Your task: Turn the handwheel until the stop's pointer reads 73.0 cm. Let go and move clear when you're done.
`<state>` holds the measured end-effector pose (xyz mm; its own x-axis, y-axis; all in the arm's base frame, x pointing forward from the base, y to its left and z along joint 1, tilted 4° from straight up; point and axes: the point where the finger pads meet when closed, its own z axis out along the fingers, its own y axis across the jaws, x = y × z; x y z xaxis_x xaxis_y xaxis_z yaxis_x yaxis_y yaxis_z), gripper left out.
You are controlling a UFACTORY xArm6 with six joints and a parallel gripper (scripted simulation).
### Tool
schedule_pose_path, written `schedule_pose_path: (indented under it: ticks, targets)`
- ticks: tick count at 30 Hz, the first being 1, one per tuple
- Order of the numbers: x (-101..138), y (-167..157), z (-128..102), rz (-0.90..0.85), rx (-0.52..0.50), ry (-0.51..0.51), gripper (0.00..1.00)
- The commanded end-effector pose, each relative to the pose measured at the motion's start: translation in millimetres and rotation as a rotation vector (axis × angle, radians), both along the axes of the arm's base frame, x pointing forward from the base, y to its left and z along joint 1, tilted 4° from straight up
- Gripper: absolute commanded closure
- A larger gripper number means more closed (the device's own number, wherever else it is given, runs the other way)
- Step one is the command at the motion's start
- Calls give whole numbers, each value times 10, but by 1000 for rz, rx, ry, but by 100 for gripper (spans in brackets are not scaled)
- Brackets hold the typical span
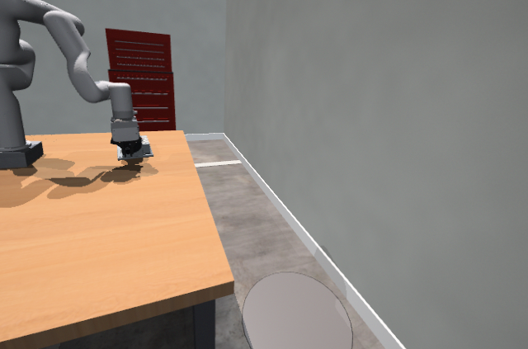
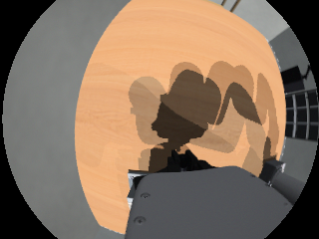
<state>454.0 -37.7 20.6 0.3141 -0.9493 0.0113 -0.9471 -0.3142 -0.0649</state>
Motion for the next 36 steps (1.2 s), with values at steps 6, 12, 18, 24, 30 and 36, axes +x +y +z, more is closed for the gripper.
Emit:
schedule_pose_path:
  ticks: [6,12,18,24,30,36]
  targets:
    - [-55,-21,79,0,0,-1,94]
    - [-86,-30,158,0,0,-1,94]
    - [-91,-31,250,0,0,-1,94]
    - [-79,-26,304,0,0,-1,94]
    - [-46,-15,374,0,0,-1,94]
    - [-7,-1,423,0,0,-1,94]
